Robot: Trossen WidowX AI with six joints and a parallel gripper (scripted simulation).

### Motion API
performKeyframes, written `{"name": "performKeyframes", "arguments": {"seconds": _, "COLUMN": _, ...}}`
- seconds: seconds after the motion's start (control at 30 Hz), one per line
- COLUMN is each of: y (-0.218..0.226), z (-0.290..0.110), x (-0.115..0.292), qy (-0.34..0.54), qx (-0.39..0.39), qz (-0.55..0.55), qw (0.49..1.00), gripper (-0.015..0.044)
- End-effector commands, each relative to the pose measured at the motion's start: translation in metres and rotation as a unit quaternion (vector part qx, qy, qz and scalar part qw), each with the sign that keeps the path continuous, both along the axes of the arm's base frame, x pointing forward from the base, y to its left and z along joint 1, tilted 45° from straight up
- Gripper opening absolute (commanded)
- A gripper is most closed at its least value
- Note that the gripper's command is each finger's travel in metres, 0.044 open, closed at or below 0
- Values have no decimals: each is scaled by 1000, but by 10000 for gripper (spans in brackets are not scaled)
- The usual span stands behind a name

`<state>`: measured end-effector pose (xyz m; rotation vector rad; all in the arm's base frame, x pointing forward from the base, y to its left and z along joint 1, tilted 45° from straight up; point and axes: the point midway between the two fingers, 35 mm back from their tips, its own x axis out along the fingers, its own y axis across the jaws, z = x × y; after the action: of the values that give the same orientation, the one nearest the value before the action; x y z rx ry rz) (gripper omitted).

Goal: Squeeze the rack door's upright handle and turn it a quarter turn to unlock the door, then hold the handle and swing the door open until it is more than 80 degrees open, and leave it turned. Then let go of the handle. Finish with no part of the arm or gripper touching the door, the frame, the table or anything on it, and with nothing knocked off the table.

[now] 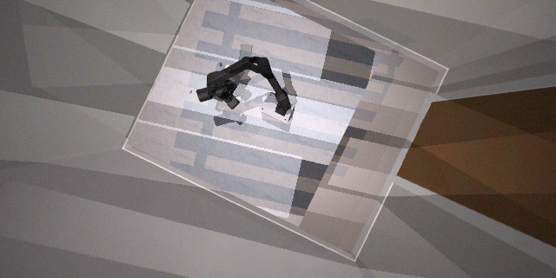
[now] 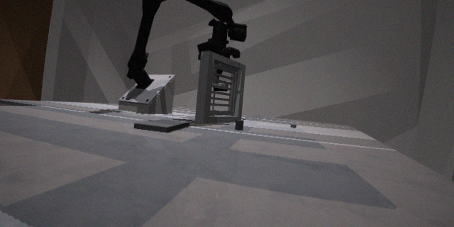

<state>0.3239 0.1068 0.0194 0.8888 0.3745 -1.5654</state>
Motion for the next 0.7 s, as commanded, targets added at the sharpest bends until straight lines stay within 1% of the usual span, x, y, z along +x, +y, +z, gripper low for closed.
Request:
{"name": "performKeyframes", "arguments": {"seconds": 0.0, "y": 0, "z": 0, "x": 0, "qy": -1, "qx": -1, "qz": 0, "qw": 1000, "gripper": 47}}
{"name": "performKeyframes", "arguments": {"seconds": 0.17, "y": 0, "z": 0, "x": 0, "qy": -1, "qx": -1, "qz": 0, "qw": 1000, "gripper": 14}}
{"name": "performKeyframes", "arguments": {"seconds": 0.33, "y": -1, "z": 0, "x": -1, "qy": 4, "qx": -2, "qz": 5, "qw": 1000, "gripper": 12}}
{"name": "performKeyframes", "arguments": {"seconds": 0.67, "y": -2, "z": 2, "x": -9, "qy": 81, "qx": -5, "qz": 83, "qw": 993, "gripper": 12}}
